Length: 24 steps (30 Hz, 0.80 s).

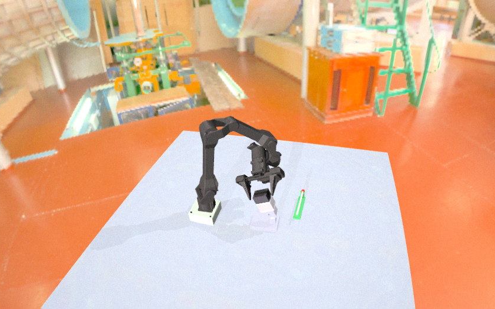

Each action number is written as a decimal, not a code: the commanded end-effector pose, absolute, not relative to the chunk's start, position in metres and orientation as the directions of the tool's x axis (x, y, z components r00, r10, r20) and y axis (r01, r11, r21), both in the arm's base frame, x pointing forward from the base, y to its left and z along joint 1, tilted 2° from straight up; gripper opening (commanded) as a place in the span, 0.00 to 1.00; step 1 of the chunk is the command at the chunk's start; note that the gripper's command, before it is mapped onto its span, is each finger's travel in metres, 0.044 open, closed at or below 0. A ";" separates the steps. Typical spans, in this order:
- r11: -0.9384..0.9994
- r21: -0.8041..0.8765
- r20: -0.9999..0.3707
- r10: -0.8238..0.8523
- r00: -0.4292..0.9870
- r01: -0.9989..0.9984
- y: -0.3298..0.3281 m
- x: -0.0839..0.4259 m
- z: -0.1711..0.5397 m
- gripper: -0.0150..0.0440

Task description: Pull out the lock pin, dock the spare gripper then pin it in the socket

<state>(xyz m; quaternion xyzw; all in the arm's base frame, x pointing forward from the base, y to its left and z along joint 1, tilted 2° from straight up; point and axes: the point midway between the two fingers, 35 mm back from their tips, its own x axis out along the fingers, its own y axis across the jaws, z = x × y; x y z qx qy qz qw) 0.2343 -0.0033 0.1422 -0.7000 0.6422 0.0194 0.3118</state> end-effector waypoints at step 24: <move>-0.039 -0.440 -0.497 -0.821 0.280 -0.897 -0.008 0.222 0.189 1.00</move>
